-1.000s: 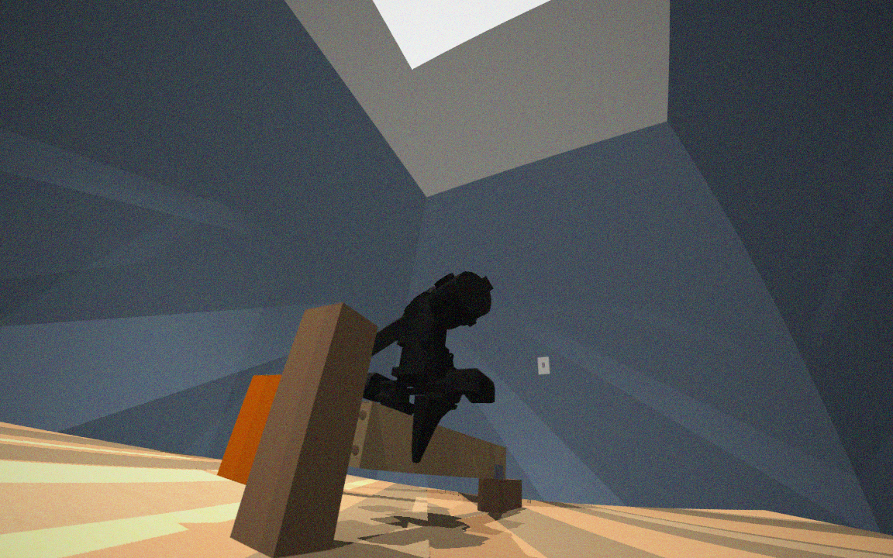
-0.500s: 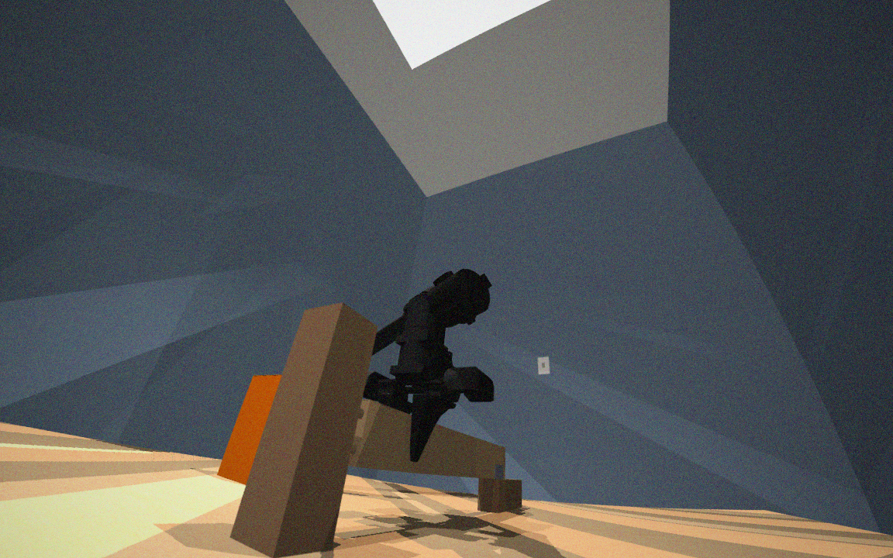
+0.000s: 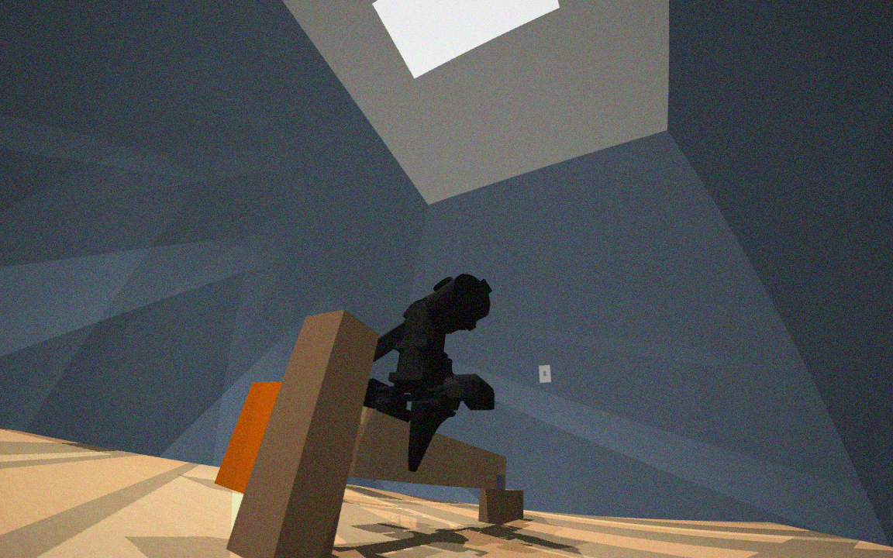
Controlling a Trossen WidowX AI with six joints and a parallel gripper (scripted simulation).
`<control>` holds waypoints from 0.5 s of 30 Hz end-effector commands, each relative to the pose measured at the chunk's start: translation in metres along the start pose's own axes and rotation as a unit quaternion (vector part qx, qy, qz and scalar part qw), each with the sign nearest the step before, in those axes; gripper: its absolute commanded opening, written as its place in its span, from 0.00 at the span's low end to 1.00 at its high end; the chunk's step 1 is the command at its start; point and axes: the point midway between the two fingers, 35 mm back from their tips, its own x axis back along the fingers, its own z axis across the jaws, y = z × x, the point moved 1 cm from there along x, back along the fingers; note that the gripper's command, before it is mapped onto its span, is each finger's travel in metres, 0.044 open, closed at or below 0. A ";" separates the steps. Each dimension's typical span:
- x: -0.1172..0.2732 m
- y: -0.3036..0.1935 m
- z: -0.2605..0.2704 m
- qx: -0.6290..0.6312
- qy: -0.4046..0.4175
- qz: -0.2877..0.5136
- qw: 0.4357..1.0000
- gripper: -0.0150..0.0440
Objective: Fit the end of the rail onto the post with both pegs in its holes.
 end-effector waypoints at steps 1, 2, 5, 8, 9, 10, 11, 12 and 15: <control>0.002 -0.003 0.000 0.001 -0.003 0.000 1.000 0.25; 0.002 -0.003 0.000 0.001 -0.003 0.000 1.000 0.25; 0.002 -0.004 0.000 0.001 -0.003 0.000 1.000 0.25; 0.002 -0.005 0.000 0.001 -0.003 0.000 1.000 0.25; 0.002 -0.005 0.000 0.001 -0.003 0.000 1.000 0.25; 0.002 -0.005 0.000 0.001 -0.003 0.000 1.000 0.25; 0.002 -0.006 0.000 0.001 -0.003 0.000 1.000 0.25; 0.002 -0.006 0.000 0.001 -0.003 0.000 1.000 0.25; 0.002 -0.007 0.000 0.001 -0.003 0.000 1.000 0.25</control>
